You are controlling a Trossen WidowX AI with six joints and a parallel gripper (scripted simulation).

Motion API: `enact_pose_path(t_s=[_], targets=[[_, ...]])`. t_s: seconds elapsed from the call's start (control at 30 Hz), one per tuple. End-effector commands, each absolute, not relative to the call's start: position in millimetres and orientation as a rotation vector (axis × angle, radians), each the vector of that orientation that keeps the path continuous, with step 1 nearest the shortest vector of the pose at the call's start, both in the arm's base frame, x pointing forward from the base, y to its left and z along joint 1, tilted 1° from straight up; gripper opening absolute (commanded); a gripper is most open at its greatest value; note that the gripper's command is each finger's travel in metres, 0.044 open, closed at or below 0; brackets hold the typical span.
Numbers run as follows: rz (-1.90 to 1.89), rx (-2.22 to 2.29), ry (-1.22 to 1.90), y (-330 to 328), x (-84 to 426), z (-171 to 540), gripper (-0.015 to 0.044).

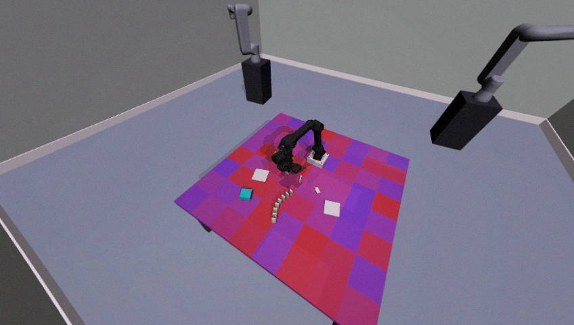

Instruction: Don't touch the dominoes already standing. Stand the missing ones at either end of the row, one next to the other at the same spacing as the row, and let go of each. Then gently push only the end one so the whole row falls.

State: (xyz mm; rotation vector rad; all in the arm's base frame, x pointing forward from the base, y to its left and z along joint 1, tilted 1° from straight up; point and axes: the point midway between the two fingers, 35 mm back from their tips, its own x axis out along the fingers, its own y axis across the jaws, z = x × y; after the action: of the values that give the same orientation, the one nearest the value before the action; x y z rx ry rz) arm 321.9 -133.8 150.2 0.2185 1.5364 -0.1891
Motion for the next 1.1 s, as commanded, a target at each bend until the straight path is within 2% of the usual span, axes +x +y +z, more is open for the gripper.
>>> enact_pose_path(t_s=[0.0,0.43,1.07], targets=[[-0.329,0.368,1.504,-69.3,348.9,157.4,0.0107],[-0.352,0.394,1.5,-57.8,352.7,154.5,0.0107],[-0.352,0.394,1.499,-57.1,362.0,61.0,0.0107]])
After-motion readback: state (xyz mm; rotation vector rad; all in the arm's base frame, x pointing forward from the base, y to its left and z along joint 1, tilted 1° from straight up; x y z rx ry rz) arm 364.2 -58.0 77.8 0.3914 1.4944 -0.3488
